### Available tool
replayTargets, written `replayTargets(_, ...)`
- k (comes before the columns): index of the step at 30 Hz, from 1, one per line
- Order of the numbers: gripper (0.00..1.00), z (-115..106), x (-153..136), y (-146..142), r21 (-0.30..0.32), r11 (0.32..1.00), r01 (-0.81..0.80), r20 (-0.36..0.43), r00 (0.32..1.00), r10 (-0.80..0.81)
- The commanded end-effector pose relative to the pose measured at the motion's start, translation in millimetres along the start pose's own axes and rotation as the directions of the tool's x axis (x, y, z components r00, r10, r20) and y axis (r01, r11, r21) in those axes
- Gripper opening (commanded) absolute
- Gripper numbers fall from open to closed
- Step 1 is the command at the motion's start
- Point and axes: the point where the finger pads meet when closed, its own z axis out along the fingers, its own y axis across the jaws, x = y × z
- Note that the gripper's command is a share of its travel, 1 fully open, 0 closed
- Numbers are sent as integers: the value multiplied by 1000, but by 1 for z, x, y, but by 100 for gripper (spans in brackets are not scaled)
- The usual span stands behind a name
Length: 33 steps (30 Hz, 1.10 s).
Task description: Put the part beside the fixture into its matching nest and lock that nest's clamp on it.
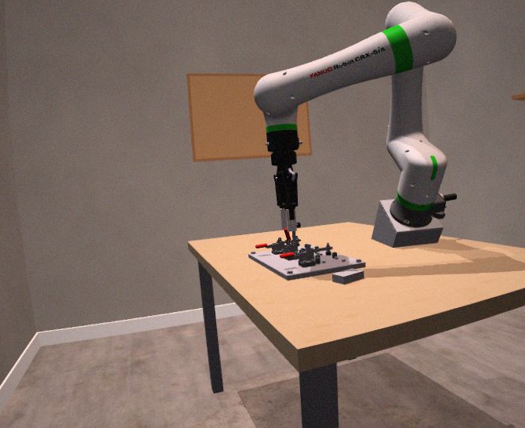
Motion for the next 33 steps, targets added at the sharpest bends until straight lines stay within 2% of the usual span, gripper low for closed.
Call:
replayTargets(1,28,-12,0,0,0,1000,0,0,1000,0)
replayTargets(4,28,-22,0,0,0,1000,0,0,1000,0)
replayTargets(11,28,-31,0,0,0,1000,0,0,1000,0)
replayTargets(28,28,-31,0,0,0,1000,0,0,1000,0)
replayTargets(29,58,-31,0,0,0,1000,0,0,1000,0)
replayTargets(33,58,-35,0,0,0,1000,0,0,1000,0)
